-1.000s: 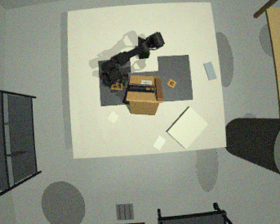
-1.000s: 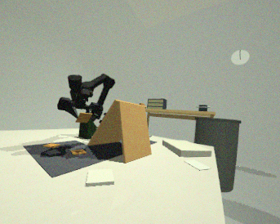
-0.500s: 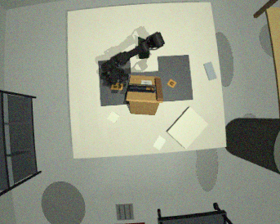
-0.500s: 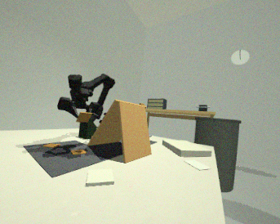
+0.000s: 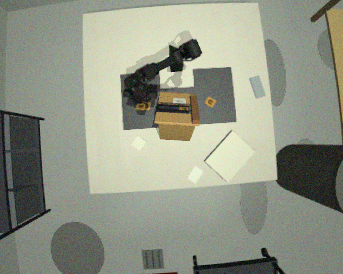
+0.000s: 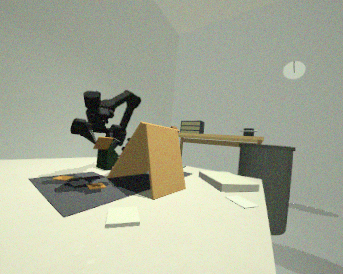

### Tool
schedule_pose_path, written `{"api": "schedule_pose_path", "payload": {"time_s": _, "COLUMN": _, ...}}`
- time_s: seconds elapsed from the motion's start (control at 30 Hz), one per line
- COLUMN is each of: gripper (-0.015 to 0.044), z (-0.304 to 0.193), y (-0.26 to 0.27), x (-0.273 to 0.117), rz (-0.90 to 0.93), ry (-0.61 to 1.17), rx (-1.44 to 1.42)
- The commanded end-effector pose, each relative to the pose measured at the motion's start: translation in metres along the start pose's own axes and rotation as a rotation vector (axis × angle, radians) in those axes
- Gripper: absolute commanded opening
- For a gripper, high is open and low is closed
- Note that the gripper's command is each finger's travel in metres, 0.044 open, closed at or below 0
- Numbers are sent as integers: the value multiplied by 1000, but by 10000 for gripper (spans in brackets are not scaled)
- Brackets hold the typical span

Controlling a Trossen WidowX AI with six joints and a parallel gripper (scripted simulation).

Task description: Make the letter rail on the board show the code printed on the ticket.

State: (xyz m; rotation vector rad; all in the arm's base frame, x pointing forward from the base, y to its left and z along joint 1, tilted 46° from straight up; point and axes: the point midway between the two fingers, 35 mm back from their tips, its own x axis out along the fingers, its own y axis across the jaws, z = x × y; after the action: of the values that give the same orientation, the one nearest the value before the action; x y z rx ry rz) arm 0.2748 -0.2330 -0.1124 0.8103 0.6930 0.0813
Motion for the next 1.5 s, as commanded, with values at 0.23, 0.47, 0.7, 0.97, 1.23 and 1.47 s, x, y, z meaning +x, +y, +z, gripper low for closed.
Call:
{"api": "schedule_pose_path", "payload": {"time_s": 0.23, "gripper": 0, "z": -2, "y": 6, "x": 0, "rz": 6, "ry": -2, "rx": 4}}
{"api": "schedule_pose_path", "payload": {"time_s": 0.47, "gripper": 0, "z": -4, "y": 9, "x": 0, "rz": 6, "ry": -2, "rx": 4}}
{"api": "schedule_pose_path", "payload": {"time_s": 0.7, "gripper": 0, "z": -4, "y": 13, "x": 0, "rz": 6, "ry": -2, "rx": 4}}
{"api": "schedule_pose_path", "payload": {"time_s": 0.97, "gripper": 0, "z": -5, "y": 17, "x": 0, "rz": 6, "ry": -2, "rx": 4}}
{"api": "schedule_pose_path", "payload": {"time_s": 1.23, "gripper": 0, "z": -5, "y": 22, "x": 0, "rz": 7, "ry": -2, "rx": 5}}
{"api": "schedule_pose_path", "payload": {"time_s": 1.47, "gripper": 0, "z": -5, "y": 25, "x": 0, "rz": 7, "ry": -2, "rx": 5}}
